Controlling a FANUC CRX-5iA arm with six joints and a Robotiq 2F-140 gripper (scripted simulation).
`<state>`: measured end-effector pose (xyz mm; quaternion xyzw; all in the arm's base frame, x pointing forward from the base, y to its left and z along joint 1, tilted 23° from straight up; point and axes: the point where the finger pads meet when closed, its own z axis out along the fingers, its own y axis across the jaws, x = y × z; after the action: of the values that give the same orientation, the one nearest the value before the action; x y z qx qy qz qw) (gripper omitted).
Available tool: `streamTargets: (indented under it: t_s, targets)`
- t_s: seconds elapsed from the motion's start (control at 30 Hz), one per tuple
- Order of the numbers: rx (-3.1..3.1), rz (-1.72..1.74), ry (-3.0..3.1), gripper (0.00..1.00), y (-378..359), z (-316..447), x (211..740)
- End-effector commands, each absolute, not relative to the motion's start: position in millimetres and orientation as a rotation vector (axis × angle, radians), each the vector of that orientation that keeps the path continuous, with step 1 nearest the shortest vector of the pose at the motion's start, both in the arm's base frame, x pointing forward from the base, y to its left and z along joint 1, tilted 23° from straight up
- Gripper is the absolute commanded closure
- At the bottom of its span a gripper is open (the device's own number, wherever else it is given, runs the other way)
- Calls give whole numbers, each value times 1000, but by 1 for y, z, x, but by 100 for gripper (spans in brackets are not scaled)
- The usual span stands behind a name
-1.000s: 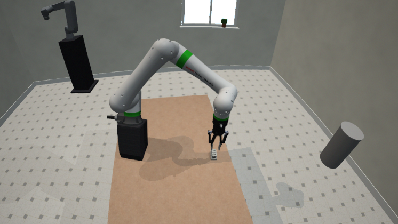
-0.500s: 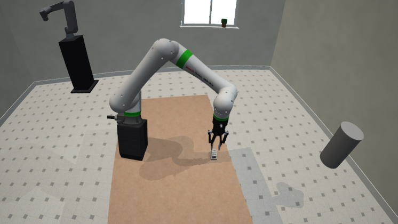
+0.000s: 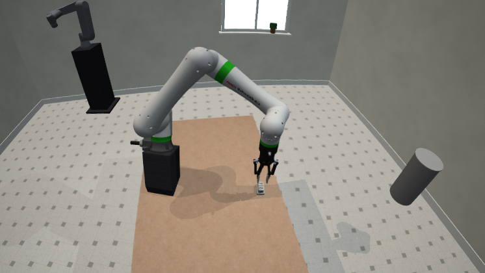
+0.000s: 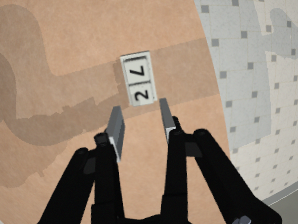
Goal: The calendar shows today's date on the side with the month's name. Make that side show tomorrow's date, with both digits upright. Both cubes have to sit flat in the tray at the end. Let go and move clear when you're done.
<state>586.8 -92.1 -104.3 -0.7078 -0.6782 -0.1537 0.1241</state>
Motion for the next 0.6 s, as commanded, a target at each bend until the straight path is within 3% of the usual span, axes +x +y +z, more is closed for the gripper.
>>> streamTargets:
  t_s: [0.0,0.57]
  targets:
    - [-2064,-448,-1977,64,-92,-104,587]
    - [-2064,-449,-1978,64,-86,-119,588]
